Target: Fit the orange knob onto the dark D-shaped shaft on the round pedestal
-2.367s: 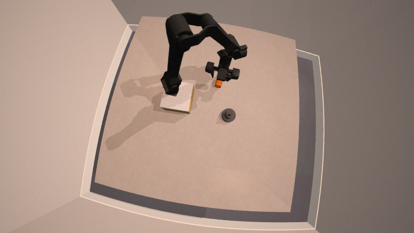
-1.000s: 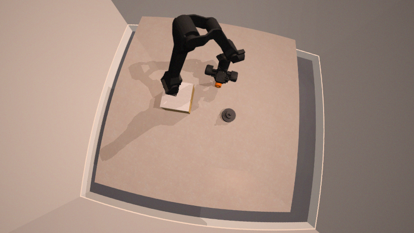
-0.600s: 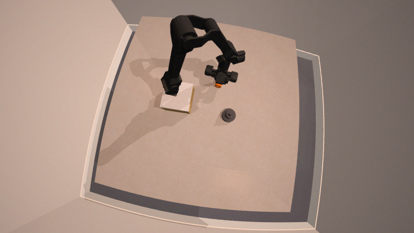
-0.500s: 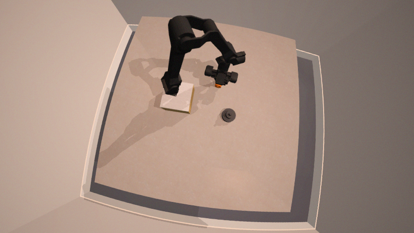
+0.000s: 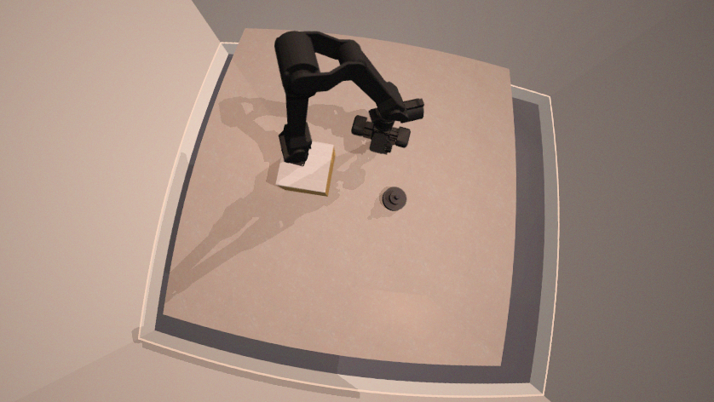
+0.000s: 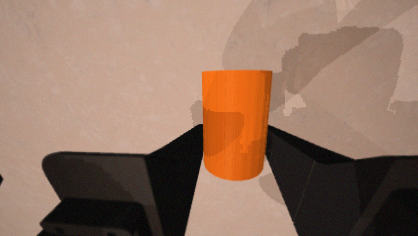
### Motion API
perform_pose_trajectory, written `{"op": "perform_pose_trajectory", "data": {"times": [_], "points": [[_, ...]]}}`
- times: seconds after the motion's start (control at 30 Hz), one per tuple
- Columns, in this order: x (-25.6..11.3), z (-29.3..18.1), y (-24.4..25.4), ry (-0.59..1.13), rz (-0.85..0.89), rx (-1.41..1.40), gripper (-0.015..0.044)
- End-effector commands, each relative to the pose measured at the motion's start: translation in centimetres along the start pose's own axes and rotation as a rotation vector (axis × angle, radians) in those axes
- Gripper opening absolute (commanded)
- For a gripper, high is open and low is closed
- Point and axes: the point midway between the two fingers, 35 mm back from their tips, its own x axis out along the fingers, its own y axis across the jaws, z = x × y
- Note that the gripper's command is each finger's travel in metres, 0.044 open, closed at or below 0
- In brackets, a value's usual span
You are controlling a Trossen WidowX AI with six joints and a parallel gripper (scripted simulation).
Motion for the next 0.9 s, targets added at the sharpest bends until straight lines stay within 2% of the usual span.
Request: {"op": "perform_pose_trajectory", "data": {"times": [0.0, 0.87], "points": [[-0.3, 0.4, 0.0, 0.054, 0.005, -0.004, 0.0179], [-1.0, 2.2, 0.0, 0.344, 0.003, -0.005, 0.0179]]}}
